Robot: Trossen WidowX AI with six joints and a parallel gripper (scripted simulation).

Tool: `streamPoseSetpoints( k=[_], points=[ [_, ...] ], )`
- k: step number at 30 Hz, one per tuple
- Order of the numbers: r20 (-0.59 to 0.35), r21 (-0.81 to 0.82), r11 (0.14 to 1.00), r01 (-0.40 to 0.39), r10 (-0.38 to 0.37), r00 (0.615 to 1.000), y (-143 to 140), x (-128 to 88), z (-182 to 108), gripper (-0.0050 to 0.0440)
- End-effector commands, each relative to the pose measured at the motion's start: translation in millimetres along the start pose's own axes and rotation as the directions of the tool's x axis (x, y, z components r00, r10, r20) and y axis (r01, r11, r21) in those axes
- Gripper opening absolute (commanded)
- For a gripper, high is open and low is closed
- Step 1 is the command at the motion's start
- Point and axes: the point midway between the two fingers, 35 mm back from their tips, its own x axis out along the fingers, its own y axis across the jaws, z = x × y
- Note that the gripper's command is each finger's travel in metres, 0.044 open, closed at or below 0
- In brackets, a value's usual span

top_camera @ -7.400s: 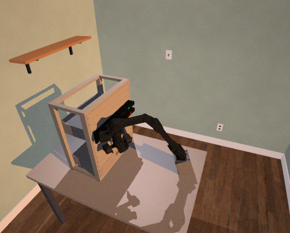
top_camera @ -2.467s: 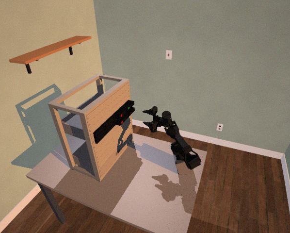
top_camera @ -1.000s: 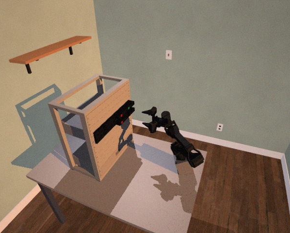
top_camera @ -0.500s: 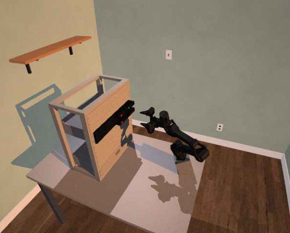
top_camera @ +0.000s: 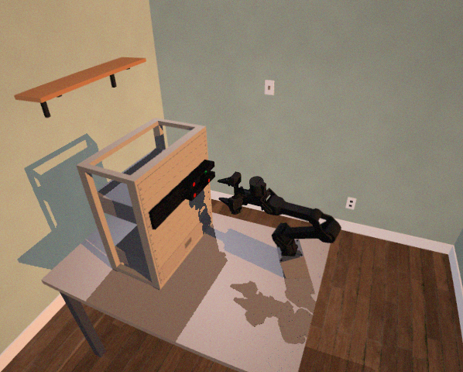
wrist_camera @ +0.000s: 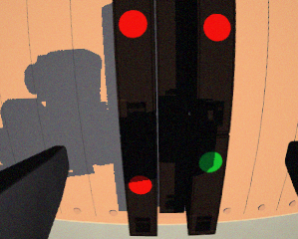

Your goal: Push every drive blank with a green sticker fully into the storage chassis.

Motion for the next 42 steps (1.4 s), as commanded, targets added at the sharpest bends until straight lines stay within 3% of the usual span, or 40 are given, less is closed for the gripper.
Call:
streamPoseSetpoints(
  k=[1, 27, 42],
  points=[
    [-0.003, -0.007, 1.0, 0.021, -0.021, 1.0, -9.9, 4.3, 5.7, 0.044],
    [-0.003, -0.007, 1.0, 0.021, -0.021, 1.0, -17.8, 41.2, 44.1, 0.044],
    [-0.003, -0.007, 1.0, 0.021, -0.021, 1.0, -19.0, 47.1, 50.4, 0.044]
  ],
)
